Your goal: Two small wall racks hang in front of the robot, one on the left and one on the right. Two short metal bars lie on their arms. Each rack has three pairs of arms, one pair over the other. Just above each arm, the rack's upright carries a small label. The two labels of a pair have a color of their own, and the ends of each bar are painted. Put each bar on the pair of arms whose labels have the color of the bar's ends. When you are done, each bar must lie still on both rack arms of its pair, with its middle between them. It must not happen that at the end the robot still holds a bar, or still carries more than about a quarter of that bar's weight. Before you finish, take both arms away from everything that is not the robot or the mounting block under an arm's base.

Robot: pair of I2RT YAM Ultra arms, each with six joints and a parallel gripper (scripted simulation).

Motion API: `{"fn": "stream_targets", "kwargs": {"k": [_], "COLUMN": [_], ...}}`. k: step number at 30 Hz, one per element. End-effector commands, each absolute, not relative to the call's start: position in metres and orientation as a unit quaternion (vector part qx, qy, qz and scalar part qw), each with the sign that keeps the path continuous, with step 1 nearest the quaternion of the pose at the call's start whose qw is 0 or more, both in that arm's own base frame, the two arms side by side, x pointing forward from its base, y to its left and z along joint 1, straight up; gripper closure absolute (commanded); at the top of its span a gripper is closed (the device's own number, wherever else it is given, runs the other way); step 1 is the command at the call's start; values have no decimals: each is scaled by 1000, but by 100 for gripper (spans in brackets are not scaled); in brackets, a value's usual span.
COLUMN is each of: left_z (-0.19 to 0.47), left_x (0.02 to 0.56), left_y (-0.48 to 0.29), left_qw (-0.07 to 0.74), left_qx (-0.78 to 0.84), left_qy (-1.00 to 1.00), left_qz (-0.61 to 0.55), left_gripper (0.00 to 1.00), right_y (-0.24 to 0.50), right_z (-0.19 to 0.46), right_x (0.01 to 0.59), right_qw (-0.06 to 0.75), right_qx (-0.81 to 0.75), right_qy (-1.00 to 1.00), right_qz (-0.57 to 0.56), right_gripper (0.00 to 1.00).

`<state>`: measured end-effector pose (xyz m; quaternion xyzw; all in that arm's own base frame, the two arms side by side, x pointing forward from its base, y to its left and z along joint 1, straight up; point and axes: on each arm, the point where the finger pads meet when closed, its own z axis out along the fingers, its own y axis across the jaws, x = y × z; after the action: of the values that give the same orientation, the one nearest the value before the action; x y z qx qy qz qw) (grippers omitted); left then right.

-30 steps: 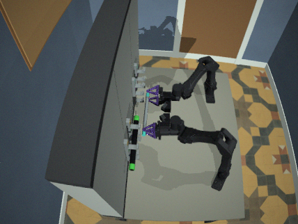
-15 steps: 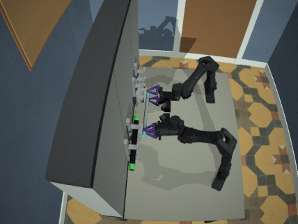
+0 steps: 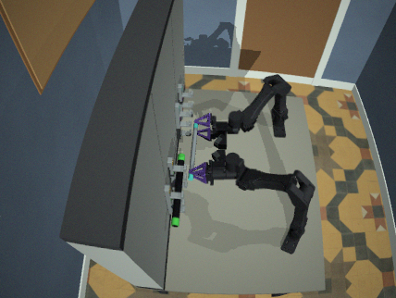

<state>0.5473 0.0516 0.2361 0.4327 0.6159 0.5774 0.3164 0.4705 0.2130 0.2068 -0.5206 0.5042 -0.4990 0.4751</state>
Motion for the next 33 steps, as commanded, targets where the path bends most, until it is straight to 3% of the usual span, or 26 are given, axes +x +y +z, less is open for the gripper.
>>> {"fn": "stream_targets", "kwargs": {"k": [1,33], "left_z": [299,301], "left_x": [550,548], "left_y": [52,50], "left_qw": [375,375], "left_qx": [374,374], "left_qy": [600,600], "left_qz": [600,600], "left_gripper": [100,100], "right_y": [211,209], "right_z": [233,241], "right_x": [476,475], "right_qw": [497,497], "right_qx": [-497,-497], "right_qy": [503,503], "right_qz": [-503,-503], "right_gripper": [0,0]}}
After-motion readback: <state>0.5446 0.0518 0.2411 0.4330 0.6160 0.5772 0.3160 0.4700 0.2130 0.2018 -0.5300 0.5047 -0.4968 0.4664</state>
